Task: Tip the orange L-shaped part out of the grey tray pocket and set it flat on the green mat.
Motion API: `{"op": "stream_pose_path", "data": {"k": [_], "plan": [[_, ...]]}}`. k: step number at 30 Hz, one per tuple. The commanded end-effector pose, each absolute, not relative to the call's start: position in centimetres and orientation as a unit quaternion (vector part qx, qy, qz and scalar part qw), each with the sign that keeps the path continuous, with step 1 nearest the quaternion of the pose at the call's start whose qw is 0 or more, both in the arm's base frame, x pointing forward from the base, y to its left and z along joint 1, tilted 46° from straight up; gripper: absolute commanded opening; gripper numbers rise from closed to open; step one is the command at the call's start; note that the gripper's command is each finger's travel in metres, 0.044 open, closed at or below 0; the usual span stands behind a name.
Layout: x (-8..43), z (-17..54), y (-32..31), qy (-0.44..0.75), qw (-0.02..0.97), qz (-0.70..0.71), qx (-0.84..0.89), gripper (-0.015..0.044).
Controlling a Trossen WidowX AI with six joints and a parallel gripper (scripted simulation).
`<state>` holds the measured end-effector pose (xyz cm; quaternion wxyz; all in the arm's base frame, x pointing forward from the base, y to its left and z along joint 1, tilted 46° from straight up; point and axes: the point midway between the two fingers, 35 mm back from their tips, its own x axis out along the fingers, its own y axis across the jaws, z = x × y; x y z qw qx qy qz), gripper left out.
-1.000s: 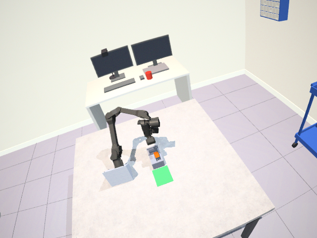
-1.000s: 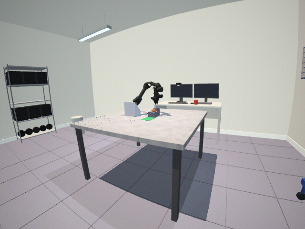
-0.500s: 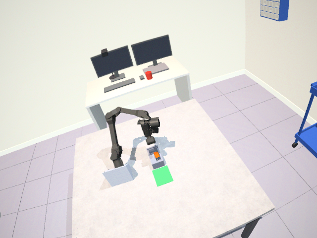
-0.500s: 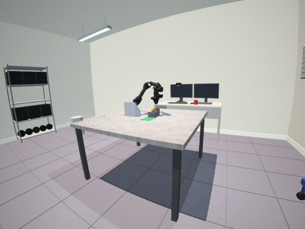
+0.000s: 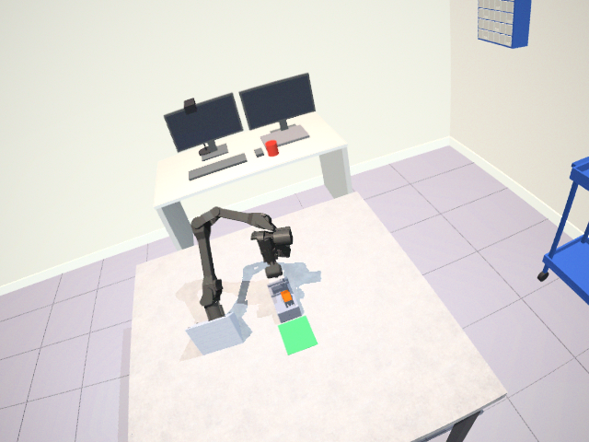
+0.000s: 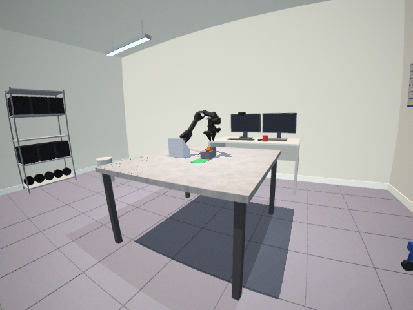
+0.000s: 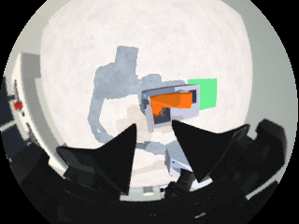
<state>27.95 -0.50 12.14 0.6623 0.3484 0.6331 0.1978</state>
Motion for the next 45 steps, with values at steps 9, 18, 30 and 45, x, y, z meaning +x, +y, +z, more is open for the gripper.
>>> {"op": "stream_pose_path", "data": {"k": [9, 18, 30, 45], "plan": [[28.4, 8.1, -4.9, 0.636, 0.358, -0.191, 0.656, 0.028], [28.3, 7.2, -6.0, 0.604, 0.261, -0.278, 0.7, 0.028], [28.4, 6.7, -5.5, 0.603, 0.261, -0.279, 0.7, 0.028], [28.8, 4.4, -3.2, 0.603, 0.261, -0.278, 0.7, 0.028]]}}
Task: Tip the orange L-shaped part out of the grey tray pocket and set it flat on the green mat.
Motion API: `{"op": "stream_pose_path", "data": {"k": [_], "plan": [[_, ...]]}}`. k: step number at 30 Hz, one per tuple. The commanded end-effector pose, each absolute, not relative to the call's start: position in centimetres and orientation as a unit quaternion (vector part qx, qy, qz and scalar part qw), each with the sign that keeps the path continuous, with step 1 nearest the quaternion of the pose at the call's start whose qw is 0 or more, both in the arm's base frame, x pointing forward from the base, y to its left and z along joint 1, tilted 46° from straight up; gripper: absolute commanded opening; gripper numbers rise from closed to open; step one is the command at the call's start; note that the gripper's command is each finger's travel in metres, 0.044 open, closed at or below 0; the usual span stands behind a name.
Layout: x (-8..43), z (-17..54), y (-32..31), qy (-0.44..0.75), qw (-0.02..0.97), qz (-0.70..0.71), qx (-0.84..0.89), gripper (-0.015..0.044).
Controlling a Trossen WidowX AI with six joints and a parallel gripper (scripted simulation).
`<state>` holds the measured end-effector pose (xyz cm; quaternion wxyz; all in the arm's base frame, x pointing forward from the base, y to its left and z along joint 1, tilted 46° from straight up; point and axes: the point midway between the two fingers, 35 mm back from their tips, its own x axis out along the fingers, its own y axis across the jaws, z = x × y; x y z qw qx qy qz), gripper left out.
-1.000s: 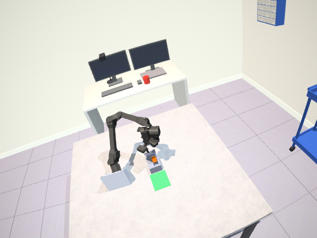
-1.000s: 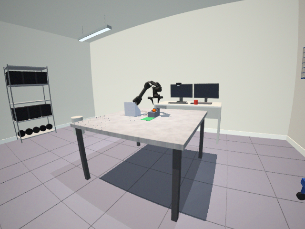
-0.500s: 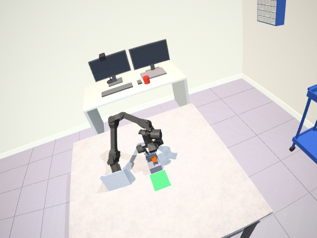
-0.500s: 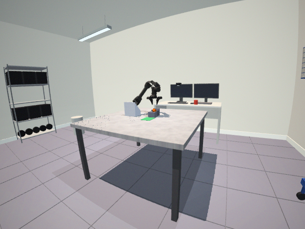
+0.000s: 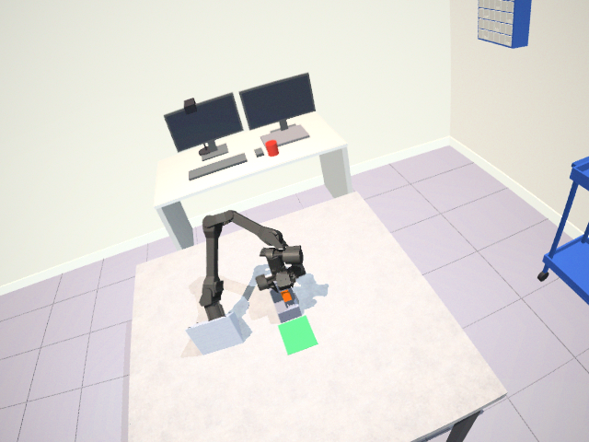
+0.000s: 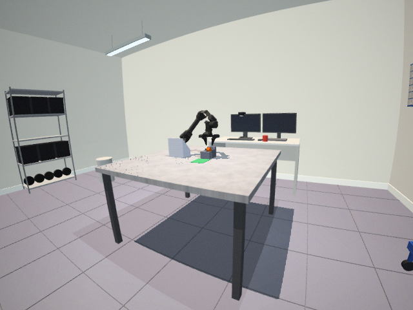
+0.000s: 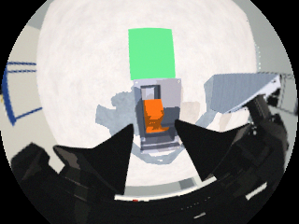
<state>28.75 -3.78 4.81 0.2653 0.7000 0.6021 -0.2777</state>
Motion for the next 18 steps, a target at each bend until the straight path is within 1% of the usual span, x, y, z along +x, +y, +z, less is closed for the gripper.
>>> {"op": "stream_pose_path", "data": {"k": [1, 18], "plan": [[28.8, 4.3, -3.1, 0.603, 0.261, -0.278, 0.7, 0.028], [29.1, 2.3, -1.1, 0.603, 0.261, -0.278, 0.7, 0.028]]}}
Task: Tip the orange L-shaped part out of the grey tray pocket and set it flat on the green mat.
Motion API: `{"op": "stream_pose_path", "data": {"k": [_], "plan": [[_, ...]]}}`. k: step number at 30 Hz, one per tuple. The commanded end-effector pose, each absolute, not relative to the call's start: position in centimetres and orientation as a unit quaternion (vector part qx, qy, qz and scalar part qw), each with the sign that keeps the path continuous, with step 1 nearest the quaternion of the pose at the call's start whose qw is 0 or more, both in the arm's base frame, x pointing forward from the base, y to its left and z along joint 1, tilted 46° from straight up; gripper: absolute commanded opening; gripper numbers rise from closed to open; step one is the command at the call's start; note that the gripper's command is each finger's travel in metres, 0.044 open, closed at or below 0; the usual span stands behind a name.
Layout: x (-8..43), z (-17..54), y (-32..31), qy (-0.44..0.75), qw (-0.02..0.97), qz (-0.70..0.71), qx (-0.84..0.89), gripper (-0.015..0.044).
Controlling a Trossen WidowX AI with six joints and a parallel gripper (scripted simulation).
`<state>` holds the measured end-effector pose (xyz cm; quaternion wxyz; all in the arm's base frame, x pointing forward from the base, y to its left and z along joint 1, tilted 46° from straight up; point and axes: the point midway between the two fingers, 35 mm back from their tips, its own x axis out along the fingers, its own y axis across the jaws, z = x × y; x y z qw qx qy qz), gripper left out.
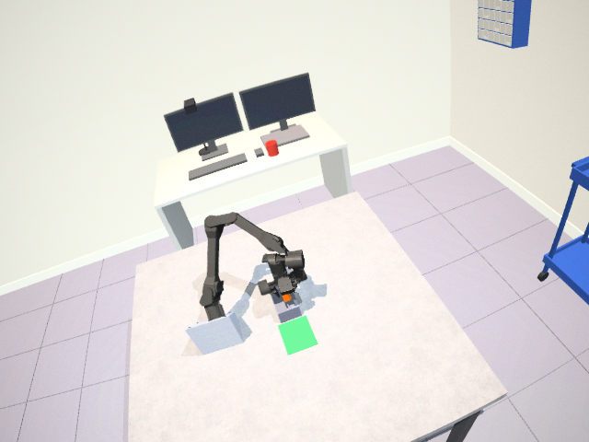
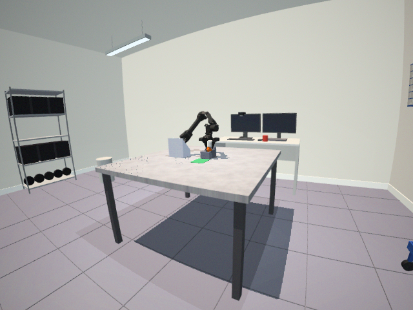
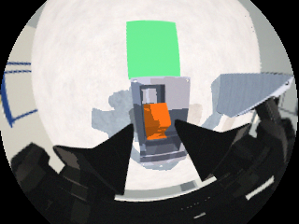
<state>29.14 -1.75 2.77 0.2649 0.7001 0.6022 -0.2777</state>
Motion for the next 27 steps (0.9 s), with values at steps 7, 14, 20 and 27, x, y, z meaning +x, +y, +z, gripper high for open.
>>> {"op": "stream_pose_path", "data": {"k": [7, 14, 20, 27], "plan": [[29.19, 1.66, -0.4, 0.604, 0.261, -0.277, 0.7, 0.028], [29.21, 1.82, -0.7, 0.603, 0.264, -0.277, 0.7, 0.0175], [29.21, 1.82, -0.7, 0.603, 0.264, -0.277, 0.7, 0.0115], [29.21, 1.82, -0.7, 0.603, 0.264, -0.277, 0.7, 0.003]]}}
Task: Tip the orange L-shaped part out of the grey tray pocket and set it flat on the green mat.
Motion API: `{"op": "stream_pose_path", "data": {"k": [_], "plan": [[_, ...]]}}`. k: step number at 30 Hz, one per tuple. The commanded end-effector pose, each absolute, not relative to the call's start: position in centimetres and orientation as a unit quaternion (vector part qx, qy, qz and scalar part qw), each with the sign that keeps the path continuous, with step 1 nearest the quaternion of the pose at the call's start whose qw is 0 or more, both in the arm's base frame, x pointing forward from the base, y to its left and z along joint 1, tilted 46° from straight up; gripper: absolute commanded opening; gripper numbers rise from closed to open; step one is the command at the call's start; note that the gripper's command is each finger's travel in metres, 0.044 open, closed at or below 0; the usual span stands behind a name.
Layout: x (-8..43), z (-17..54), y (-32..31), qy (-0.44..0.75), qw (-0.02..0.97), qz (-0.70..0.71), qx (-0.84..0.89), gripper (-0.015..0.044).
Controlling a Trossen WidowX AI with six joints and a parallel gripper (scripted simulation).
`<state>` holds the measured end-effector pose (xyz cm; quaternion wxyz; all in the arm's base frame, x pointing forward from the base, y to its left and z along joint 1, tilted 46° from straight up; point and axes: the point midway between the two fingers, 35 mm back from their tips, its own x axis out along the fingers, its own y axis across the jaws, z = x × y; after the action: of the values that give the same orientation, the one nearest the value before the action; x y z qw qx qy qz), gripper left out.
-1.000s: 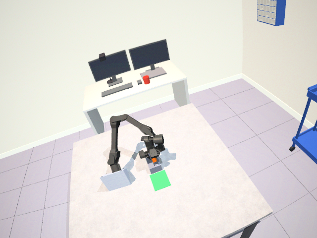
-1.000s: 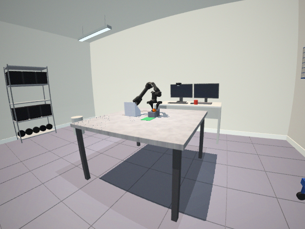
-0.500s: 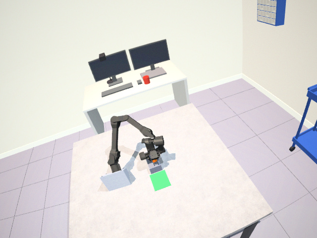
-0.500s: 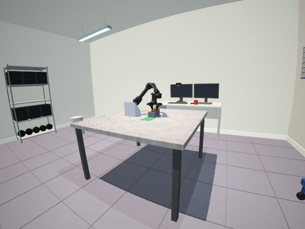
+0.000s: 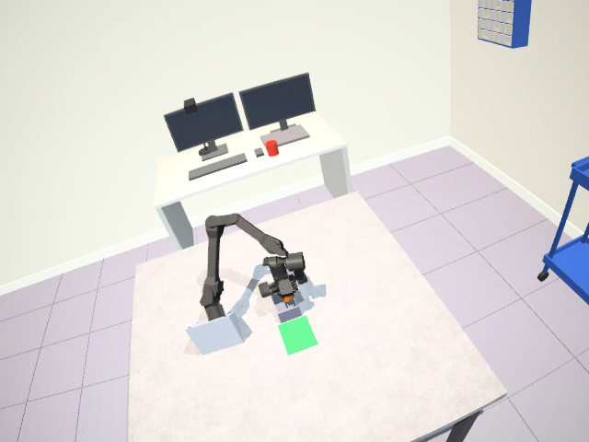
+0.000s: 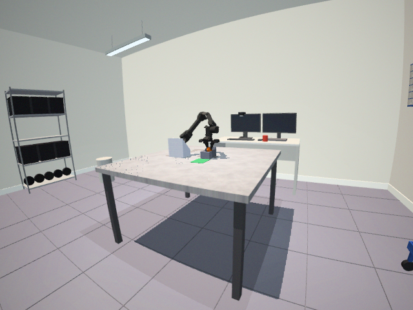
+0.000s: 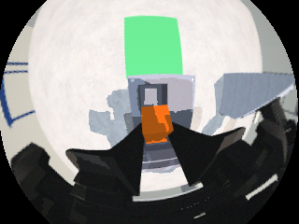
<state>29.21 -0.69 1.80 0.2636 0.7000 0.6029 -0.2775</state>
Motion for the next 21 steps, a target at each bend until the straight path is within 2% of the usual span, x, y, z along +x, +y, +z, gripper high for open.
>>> {"op": "stream_pose_path", "data": {"k": [1, 21], "plan": [[29.2, 1.8, -0.7, 0.603, 0.264, -0.277, 0.7, 0.0003], [29.0, 3.3, -2.1, 0.603, 0.262, -0.278, 0.7, 0.0]]}}
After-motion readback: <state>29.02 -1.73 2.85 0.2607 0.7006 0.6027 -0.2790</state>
